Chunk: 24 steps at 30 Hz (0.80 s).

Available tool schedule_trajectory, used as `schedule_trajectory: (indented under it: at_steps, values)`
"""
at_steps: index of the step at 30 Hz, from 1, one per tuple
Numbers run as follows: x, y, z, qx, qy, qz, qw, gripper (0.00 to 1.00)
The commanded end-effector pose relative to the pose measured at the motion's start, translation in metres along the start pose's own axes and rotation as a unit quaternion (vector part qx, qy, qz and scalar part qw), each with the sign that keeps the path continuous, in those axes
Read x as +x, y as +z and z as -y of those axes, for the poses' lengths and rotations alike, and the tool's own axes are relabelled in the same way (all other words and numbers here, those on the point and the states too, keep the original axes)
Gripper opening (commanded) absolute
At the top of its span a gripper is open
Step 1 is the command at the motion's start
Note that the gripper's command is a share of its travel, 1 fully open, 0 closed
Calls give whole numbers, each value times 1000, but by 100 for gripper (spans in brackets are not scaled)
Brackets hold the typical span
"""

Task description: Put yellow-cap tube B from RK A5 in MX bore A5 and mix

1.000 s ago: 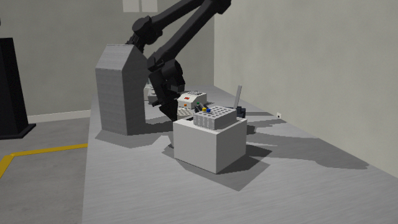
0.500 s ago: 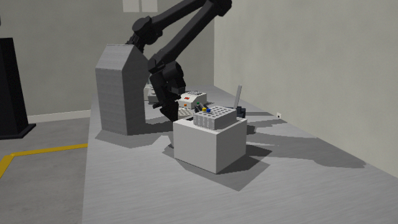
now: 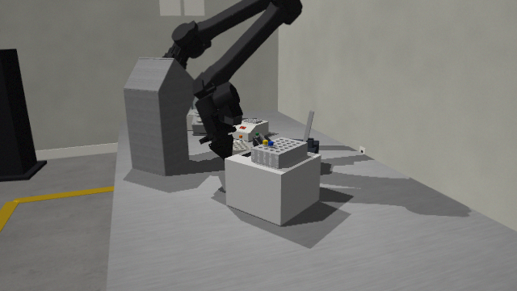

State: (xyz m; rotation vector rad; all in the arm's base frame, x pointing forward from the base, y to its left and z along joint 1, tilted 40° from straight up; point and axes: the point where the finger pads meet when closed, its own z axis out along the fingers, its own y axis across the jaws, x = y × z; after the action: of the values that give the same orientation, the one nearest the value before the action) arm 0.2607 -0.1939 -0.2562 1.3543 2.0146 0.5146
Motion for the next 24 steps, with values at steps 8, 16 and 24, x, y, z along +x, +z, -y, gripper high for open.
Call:
schedule_trajectory:
  at_steps: [8,16,24]
  values:
    - [2,7,-1,0,5,2,1000,0]
    - [3,12,0,1,7,-1,1000,0]
    - [3,16,0,1,7,-1,1000,0]
